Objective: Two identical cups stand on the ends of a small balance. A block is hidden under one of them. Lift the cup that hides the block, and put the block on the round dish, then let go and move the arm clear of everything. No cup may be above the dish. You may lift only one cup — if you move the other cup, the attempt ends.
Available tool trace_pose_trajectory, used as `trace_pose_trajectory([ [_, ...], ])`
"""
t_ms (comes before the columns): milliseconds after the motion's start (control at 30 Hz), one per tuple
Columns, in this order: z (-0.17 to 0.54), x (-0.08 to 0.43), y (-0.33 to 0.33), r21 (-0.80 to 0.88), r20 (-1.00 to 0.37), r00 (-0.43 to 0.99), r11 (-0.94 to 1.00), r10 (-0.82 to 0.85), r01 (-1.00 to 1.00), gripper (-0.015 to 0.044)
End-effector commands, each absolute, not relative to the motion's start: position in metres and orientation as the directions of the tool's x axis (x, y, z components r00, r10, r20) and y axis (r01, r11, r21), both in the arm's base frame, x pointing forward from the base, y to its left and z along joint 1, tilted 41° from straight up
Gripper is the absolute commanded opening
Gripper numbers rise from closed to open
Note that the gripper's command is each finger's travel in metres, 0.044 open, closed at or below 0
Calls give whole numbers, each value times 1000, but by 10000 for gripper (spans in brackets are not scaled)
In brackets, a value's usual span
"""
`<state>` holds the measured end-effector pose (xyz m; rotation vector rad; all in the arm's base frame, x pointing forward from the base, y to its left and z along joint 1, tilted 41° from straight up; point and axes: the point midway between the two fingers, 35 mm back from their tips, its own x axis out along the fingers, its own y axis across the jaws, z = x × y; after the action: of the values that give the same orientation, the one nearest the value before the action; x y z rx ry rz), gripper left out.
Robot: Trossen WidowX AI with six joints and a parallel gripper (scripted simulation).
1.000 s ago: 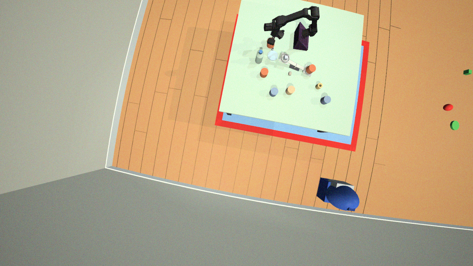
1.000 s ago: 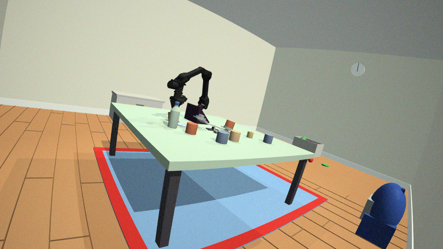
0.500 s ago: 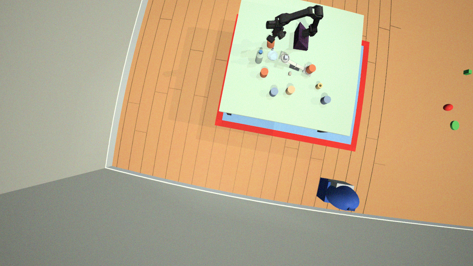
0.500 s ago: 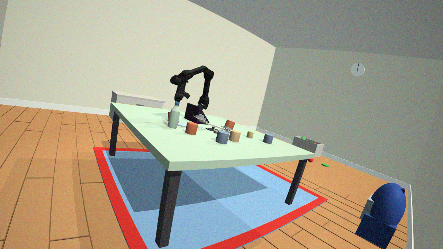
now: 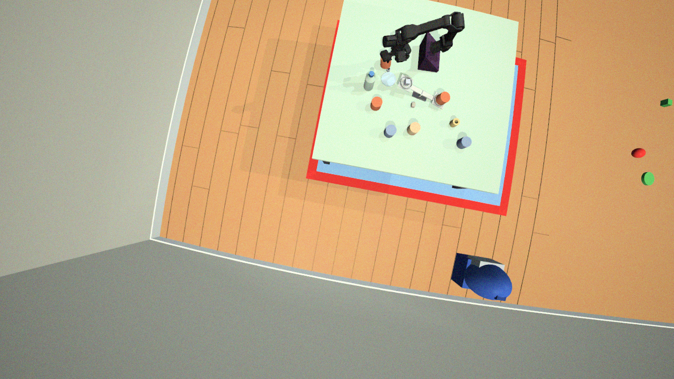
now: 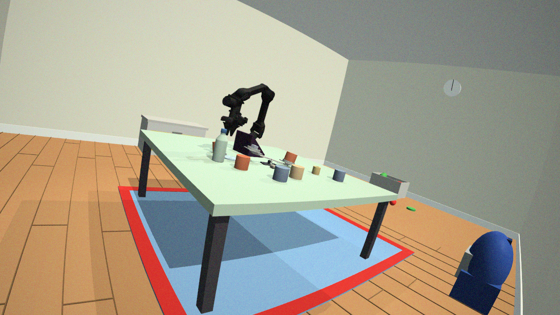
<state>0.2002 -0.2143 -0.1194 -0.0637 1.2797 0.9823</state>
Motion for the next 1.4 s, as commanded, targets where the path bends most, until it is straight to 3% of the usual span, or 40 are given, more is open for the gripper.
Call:
trace_pose_trajectory([
  [0, -113, 210, -206, 520, -812, -47, 683, 582, -513, 260],
  [667, -83, 245, -174, 586, -798, -69, 798, 599, 144, 260],
  [1367, -53, 275, -135, 353, -780, -95, 560, 619, 750, 260],
])
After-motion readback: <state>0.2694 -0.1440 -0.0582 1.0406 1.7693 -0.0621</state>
